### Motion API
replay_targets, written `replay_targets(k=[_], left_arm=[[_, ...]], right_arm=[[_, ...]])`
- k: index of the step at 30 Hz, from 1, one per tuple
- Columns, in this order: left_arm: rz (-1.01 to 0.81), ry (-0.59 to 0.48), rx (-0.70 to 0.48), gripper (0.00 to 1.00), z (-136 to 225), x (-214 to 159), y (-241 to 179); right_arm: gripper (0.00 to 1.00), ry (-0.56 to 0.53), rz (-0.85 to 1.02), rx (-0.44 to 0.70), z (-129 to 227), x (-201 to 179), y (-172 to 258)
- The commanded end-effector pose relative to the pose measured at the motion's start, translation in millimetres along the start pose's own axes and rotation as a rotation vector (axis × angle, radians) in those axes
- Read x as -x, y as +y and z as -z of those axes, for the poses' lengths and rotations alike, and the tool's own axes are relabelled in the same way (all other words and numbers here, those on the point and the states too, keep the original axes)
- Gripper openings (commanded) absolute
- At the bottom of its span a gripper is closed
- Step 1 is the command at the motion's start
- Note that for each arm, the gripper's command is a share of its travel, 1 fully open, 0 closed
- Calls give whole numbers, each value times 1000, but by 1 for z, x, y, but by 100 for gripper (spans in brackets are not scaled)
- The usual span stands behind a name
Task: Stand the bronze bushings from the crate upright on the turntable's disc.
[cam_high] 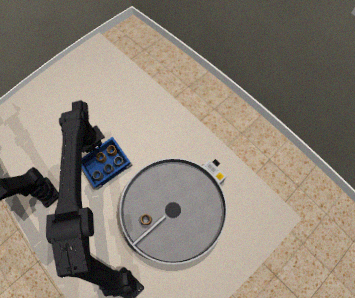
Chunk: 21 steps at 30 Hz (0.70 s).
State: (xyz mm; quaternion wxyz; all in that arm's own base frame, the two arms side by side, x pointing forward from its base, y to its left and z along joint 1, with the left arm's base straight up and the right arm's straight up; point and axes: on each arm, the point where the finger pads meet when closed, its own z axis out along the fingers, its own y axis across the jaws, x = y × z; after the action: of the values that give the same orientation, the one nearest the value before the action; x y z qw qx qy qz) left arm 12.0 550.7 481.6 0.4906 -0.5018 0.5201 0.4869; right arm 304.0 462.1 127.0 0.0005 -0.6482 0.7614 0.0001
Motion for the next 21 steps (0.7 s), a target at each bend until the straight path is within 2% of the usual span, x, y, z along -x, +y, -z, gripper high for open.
replay_targets(k=[1,4,7,15,18,21], left_arm=[[14,-44,8,100,7,19,4],[14,-44,8,100,7,19,4],[14,-44,8,100,7,19,4],[14,-44,8,100,7,19,4],[14,-44,8,100,7,19,4],[14,-44,8,100,7,19,4]], right_arm=[[15,-36,-26,-17,20,11,-10],[15,-20,-16,-10,11,11,-5],[15,-45,-13,-21,24,11,-5],[15,-43,-13,-20,22,11,-5],[15,-15,-13,-8,1,4,-2],[15,-35,-13,-17,6,14,-6]])
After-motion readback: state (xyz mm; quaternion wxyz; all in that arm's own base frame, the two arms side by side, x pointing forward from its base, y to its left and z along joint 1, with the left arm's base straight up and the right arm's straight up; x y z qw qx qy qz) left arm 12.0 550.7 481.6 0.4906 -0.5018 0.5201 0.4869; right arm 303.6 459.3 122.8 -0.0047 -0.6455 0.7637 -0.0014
